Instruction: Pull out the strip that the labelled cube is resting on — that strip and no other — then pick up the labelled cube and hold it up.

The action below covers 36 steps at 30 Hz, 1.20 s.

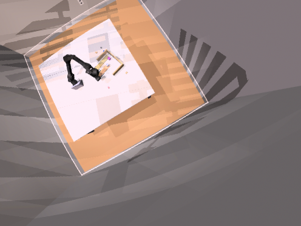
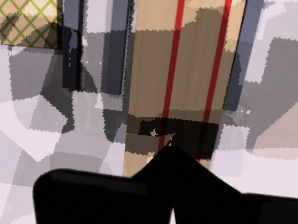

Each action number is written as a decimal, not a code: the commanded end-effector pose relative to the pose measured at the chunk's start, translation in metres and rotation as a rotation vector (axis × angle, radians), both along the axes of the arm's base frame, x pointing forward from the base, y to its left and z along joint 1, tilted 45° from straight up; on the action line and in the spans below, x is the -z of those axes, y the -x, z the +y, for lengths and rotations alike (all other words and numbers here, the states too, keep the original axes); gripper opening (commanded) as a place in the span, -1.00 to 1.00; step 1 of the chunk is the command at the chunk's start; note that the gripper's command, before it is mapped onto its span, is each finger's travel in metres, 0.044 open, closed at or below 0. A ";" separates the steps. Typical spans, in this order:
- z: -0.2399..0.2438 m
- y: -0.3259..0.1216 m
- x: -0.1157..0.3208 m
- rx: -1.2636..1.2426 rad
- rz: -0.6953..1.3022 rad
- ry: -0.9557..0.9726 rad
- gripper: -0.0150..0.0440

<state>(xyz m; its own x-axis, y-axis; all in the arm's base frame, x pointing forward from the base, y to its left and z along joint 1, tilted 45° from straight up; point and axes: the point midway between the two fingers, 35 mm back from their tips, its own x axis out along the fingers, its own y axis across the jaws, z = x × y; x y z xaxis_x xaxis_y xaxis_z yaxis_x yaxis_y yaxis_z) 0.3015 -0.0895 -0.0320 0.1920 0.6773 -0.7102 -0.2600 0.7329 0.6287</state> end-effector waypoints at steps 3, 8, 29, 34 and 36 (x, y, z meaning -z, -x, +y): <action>0.005 0.015 0.008 -0.018 0.026 -0.002 -0.49; 0.005 0.022 0.010 -0.018 0.026 -0.001 -0.49; 0.002 0.052 0.019 -0.018 0.028 -0.001 -0.49; 0.002 0.059 0.021 -0.018 0.028 -0.001 -0.49; 0.001 0.063 0.022 -0.018 0.028 -0.001 -0.49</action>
